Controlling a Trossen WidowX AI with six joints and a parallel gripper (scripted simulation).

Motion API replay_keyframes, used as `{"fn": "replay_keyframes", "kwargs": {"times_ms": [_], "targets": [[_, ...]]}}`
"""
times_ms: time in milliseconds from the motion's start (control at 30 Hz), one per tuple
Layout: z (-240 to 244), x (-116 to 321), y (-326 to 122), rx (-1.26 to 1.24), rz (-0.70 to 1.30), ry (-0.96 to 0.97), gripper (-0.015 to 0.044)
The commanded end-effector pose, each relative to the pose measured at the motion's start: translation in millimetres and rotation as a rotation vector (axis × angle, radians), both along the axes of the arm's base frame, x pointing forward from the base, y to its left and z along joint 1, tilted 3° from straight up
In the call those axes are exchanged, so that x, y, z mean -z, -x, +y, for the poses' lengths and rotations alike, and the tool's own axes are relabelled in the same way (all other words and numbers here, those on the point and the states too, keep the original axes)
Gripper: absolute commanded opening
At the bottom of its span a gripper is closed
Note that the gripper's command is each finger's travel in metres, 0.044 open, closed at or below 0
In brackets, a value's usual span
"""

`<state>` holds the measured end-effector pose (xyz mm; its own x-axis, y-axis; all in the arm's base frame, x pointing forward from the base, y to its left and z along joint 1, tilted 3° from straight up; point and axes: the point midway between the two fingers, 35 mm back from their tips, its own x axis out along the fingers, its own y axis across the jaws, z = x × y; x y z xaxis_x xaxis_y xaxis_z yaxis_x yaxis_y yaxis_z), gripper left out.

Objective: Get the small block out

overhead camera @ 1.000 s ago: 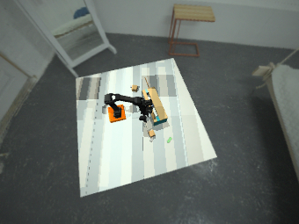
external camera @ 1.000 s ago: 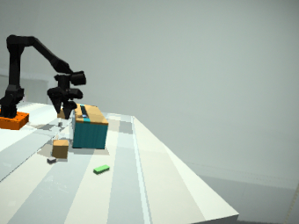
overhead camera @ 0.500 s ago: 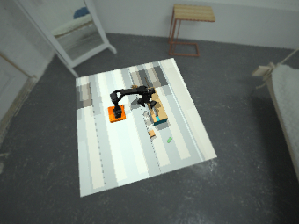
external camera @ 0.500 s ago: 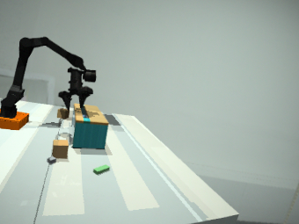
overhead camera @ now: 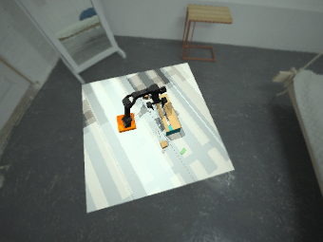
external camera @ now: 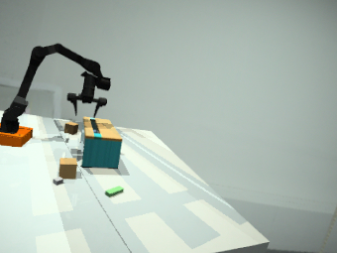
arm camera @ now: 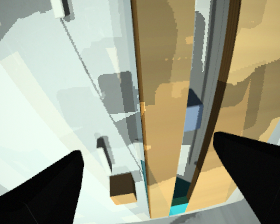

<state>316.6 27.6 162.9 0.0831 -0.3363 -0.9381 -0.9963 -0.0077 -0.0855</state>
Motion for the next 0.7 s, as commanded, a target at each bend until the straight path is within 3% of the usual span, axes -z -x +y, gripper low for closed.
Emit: {"fn": "replay_keyframes", "kwargs": {"times_ms": [0, 667], "targets": [[1.8, -0.2, -0.2, -0.016, 0.008, -0.005, 0.04], [2.3, 30.9, -4.1, -0.016, 0.008, -0.005, 0.04]]}}
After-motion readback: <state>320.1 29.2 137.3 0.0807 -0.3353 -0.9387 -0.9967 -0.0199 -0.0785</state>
